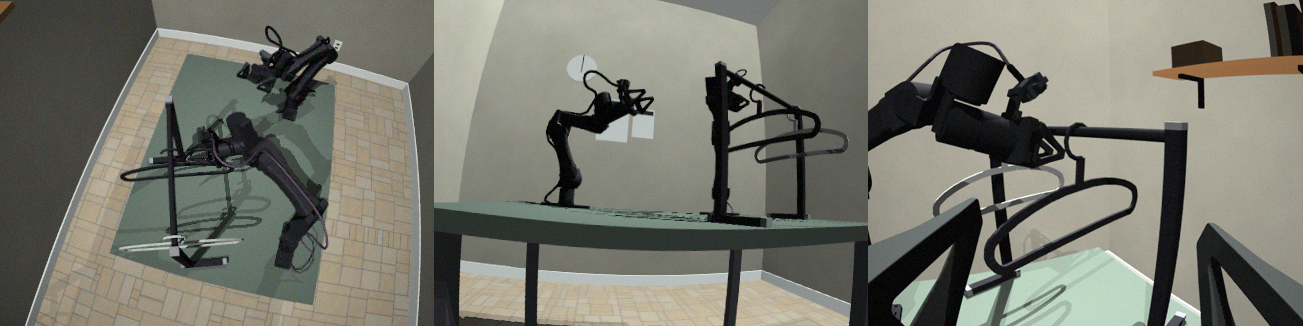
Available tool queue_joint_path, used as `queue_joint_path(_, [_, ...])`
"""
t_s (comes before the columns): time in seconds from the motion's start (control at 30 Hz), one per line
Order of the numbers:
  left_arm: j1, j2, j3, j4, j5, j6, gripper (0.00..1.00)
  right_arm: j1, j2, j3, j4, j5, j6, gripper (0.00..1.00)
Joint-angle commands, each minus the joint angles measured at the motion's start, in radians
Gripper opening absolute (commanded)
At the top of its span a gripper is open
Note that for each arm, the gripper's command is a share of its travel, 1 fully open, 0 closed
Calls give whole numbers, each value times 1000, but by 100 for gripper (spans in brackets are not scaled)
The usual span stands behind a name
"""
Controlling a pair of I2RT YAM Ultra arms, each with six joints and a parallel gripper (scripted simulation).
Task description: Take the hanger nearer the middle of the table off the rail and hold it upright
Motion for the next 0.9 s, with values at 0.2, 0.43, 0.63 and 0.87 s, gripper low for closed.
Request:
queue_joint_path(0.2, [-11,56,91,-85,-49,-48,31,22,18,21,60,6,4,100])
queue_joint_path(0.43, [-11,58,95,-89,-50,-50,31,16,17,11,61,3,1,100])
queue_joint_path(0.63, [7,61,102,-88,-44,-44,31,16,17,11,61,3,1,100])
queue_joint_path(0.87, [41,85,130,-80,-6,-8,31,16,17,12,61,3,1,100])
